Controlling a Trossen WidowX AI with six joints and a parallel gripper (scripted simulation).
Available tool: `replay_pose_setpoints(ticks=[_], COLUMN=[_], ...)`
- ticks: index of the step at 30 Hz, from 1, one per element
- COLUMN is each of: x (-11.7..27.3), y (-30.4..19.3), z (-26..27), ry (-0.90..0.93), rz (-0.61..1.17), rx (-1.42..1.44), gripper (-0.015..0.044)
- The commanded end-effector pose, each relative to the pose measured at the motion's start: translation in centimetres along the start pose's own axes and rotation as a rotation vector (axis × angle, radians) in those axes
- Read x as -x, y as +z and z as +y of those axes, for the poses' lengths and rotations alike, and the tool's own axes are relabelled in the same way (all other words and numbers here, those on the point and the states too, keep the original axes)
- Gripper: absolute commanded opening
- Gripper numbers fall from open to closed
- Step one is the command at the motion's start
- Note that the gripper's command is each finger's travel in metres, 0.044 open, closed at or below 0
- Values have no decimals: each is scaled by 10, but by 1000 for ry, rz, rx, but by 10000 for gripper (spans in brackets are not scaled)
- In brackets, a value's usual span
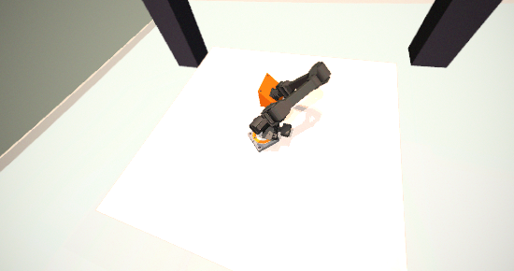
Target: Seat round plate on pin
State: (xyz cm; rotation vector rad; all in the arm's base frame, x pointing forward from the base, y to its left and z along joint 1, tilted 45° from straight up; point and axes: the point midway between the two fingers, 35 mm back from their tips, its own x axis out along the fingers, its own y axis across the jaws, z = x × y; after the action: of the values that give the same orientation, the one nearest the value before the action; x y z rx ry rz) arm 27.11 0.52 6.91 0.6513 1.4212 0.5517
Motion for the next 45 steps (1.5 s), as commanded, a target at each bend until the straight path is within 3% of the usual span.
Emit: replay_pose_setpoints(ticks=[1,45], x=[0,-1], y=[8,27], z=[1,-5], ry=[4,3], rz=[-6,-6], rx=[1,2], gripper=[0,0])
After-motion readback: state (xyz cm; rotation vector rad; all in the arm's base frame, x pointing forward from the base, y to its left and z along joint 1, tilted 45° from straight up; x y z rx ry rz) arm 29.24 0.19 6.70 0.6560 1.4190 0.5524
